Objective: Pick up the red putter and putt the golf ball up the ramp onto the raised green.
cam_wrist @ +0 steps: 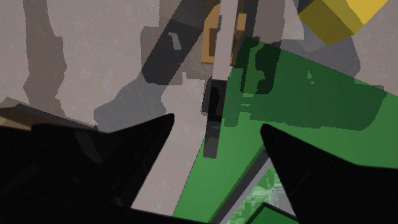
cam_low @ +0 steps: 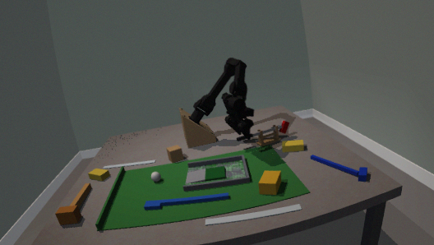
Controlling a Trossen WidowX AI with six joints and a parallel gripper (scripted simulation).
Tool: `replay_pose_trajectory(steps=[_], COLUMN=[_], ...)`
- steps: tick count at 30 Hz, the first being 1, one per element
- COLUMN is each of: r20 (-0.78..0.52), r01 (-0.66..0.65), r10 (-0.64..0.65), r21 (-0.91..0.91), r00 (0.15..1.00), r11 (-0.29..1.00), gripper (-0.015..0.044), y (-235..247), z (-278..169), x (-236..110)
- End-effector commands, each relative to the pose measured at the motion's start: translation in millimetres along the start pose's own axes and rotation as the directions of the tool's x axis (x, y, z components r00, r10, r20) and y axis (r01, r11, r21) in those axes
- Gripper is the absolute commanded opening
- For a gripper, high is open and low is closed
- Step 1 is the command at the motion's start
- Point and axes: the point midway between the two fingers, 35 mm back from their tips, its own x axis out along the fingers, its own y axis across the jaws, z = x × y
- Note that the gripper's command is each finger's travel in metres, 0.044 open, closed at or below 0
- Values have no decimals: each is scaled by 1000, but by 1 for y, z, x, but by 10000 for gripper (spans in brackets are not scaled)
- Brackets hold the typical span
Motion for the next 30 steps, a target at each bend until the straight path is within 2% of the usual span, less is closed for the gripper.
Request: replay_pose_trajectory(steps=[1, 23, 30], r20=[5, 6, 11], r01=[-7, -7, -4], r10=[7, 7, 4], r21=[8, 8, 1], r00=[1000, 1000, 1000], r11=[1000, 1000, 1000], gripper=[440, 440, 256], y=[3, 3, 2], z=[-3, -9, -7], x=[12, 36, 33])
